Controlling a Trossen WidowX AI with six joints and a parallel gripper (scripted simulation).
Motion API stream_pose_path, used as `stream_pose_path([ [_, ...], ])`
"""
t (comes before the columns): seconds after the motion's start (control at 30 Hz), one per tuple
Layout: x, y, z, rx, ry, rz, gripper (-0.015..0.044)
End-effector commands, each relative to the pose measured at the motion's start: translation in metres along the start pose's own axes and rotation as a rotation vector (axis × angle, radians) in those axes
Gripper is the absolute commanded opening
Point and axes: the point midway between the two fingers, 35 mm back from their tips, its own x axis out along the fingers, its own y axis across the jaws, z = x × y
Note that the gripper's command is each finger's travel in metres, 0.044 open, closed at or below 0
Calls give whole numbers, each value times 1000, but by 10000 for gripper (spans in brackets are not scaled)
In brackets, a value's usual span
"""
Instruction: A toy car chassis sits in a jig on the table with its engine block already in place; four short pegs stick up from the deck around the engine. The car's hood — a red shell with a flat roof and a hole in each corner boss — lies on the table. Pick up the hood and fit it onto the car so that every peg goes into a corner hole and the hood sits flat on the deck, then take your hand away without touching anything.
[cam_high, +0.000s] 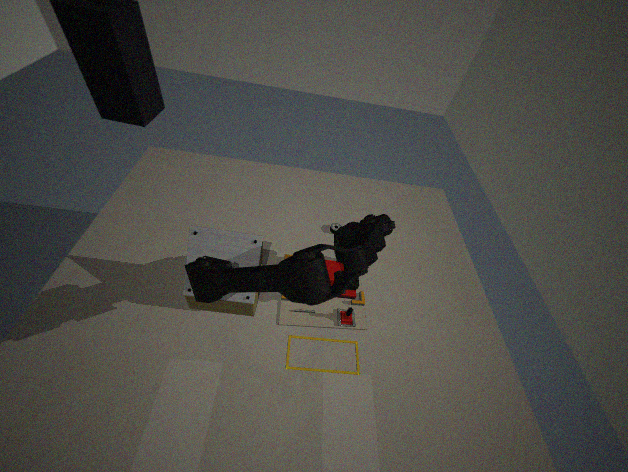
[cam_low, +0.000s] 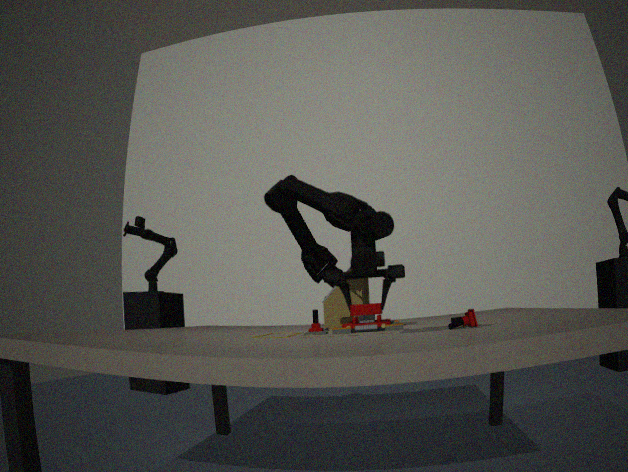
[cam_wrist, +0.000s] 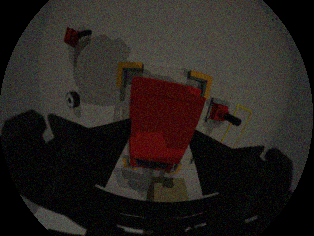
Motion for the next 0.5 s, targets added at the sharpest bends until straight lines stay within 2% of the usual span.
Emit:
stream_pose_path([
  [0.0, 0, 0, -1, -3, 3, 5, 0],
  [0.47, 3, 0, -1, -3, 3, 5, 0],
])
